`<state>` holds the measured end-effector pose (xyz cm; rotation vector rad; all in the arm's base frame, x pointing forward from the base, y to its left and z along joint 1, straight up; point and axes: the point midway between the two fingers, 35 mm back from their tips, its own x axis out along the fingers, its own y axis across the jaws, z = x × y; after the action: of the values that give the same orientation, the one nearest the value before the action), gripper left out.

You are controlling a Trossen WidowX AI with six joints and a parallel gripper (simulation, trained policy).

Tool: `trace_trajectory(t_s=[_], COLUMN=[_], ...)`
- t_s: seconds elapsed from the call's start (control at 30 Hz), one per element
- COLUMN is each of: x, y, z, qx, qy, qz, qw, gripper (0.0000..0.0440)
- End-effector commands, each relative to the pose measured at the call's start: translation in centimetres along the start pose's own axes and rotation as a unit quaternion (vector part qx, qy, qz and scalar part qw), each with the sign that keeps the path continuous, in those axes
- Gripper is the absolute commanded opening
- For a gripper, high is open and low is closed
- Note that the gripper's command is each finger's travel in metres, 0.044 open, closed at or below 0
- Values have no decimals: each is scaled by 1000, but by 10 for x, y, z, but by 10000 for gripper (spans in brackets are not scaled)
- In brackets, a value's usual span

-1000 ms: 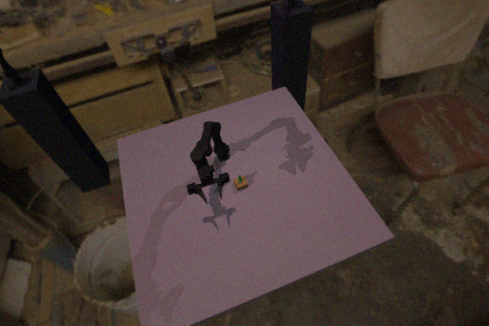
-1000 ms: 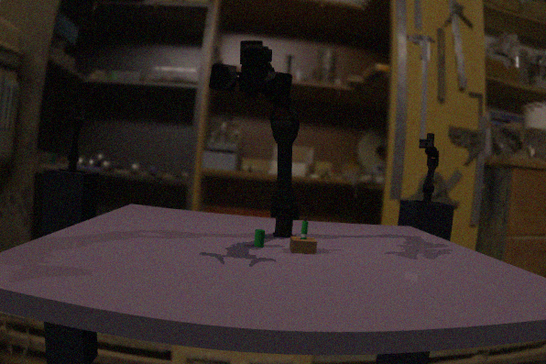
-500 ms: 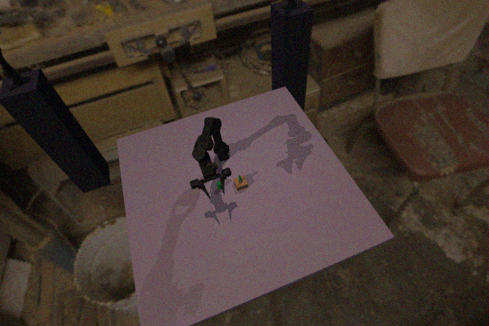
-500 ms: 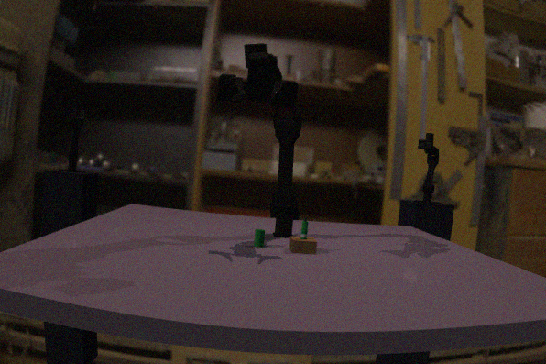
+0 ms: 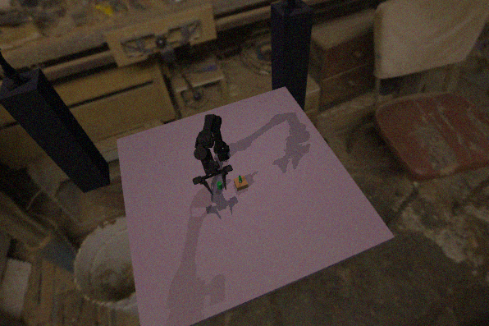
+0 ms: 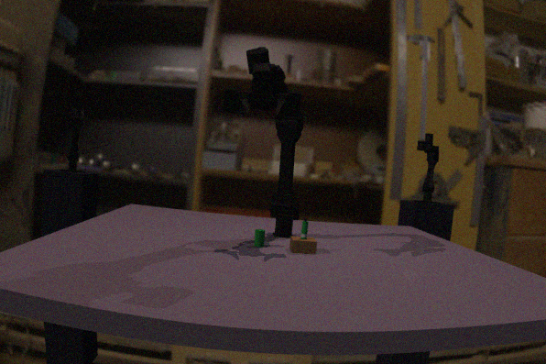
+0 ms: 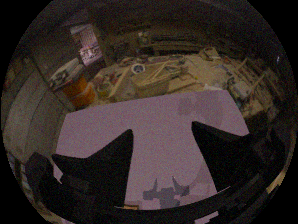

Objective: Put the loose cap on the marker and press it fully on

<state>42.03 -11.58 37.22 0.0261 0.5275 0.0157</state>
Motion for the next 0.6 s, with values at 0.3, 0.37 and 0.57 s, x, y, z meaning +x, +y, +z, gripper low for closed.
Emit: trace_trajectory(t_s=[0.3,0.37,0.57], x=[-13,-15,-20], y=[10,11,14], z=[-39,-45,-64], qx=[16,19,28], qy=[75,87,124], qz=[4,4,6], qw=[997,996,992], gripper=[306,306,307])
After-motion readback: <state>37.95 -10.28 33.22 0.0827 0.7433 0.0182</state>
